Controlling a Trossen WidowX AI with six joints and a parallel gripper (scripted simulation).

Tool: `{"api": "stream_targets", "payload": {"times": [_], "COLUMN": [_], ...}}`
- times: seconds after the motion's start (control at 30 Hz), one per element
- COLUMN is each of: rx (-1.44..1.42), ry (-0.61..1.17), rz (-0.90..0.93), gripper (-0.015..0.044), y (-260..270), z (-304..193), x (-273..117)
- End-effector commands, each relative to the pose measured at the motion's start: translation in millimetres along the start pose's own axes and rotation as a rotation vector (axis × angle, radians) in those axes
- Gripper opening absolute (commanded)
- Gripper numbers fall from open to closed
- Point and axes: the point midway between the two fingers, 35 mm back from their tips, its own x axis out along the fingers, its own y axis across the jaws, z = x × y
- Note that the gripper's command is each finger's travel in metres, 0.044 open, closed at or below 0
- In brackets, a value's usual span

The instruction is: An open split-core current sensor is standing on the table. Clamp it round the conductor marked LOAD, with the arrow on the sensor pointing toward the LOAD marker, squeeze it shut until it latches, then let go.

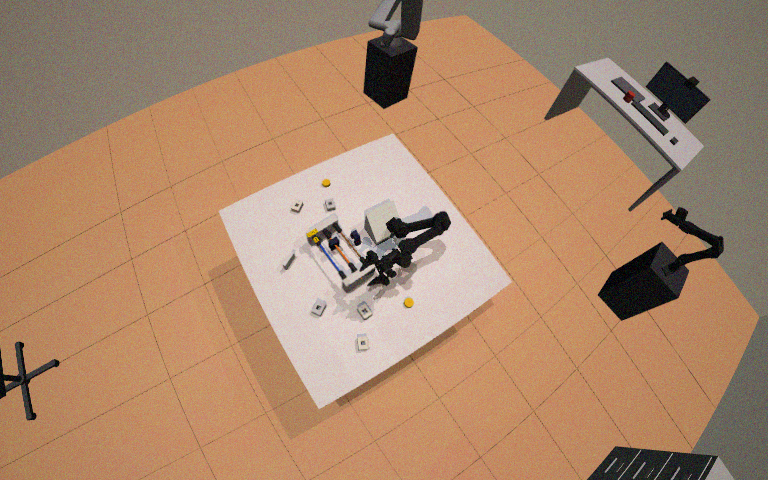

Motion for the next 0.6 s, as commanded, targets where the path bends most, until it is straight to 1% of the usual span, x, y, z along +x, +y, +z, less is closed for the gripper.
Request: {"api": "stream_targets", "payload": {"times": [0.0,0.23,0.3,0.47,0.57], "rx": [0.092,0.092,0.084,0.067,0.09], "ry": [-0.021,-0.021,0.015,0.28,0.441], "rz": [0.097,0.097,0.094,0.077,0.071], "gripper": [0.044,0.044,0.044,0.044,0.044], "y": [24.2,24.2,21.3,-7.8,-31.2], "z": [12.0,12.0,6.8,-37.8,-69.8], "x": [-7.5,-7.5,-0.6,43.6,63.8]}}
